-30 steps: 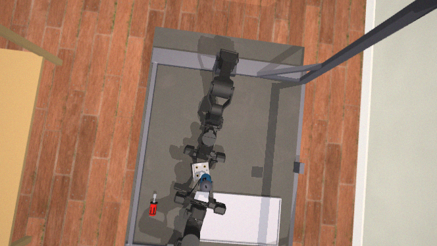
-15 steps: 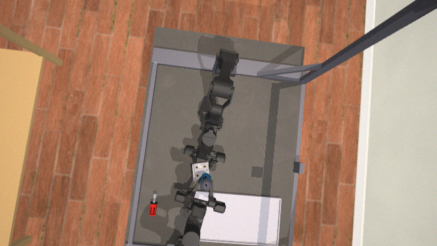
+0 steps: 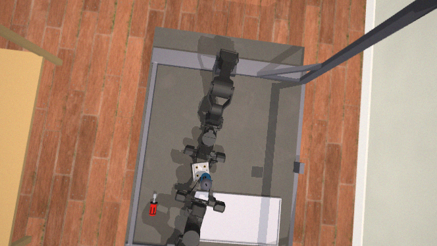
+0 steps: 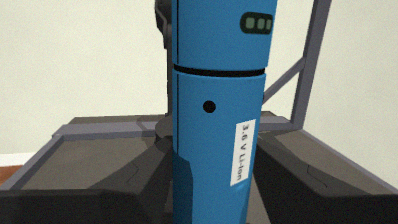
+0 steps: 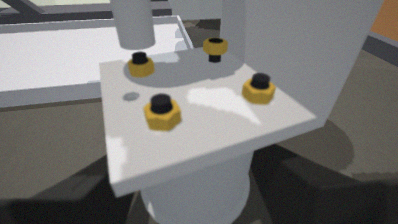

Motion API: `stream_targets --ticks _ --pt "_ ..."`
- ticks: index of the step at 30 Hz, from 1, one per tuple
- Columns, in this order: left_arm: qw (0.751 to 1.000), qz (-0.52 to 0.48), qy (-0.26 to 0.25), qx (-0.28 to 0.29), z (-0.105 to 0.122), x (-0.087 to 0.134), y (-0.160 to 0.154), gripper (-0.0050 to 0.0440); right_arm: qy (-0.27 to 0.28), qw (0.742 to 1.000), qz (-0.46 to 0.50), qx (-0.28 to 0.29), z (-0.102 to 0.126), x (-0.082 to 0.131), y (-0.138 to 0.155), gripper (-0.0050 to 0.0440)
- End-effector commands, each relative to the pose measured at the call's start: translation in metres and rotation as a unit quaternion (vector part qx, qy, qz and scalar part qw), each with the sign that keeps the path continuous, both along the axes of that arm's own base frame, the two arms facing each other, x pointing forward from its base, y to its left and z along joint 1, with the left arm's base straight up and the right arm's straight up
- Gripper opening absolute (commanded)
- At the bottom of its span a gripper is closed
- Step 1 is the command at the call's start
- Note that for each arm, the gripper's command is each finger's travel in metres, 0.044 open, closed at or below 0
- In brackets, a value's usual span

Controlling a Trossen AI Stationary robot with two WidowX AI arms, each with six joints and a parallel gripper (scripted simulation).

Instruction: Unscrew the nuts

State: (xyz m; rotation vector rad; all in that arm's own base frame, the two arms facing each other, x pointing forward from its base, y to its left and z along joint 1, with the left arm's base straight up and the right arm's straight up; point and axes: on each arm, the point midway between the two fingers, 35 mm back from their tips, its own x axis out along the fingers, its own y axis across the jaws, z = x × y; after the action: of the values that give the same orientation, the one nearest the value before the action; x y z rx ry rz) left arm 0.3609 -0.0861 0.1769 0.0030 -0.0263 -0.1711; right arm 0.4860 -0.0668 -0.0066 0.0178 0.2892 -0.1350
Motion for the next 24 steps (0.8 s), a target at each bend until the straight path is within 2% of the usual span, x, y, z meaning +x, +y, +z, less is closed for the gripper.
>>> stream_targets --ticks 1,9,10,13,24 --pt "1.000 0.000 -0.029 -0.006 0.015 0.003 0.000 0.0161 -0.020 1.000 -0.001 -0.002 0.016 0.006 -0.001 0.0240" --pt "0.999 0.000 -0.033 -0.007 0.018 0.002 0.001 0.0161 -0.020 1.000 -0.001 -0.002 0.016 0.006 -0.001 0.0240" --pt "0.999 0.000 -0.039 -0.009 0.025 0.003 0.000 0.0161 -0.020 1.000 -0.001 -0.002 0.016 0.006 -0.001 0.0240" --pt "1.000 0.000 -0.029 -0.009 0.025 0.004 0.001 0.0161 -0.020 1.000 -0.001 -0.002 0.016 0.006 -0.001 0.0240" --pt "1.000 0.000 -0.013 -0.005 0.001 0.003 0.001 0.0161 -0.020 1.000 -0.001 -0.002 0.016 0.006 -0.001 0.0240"
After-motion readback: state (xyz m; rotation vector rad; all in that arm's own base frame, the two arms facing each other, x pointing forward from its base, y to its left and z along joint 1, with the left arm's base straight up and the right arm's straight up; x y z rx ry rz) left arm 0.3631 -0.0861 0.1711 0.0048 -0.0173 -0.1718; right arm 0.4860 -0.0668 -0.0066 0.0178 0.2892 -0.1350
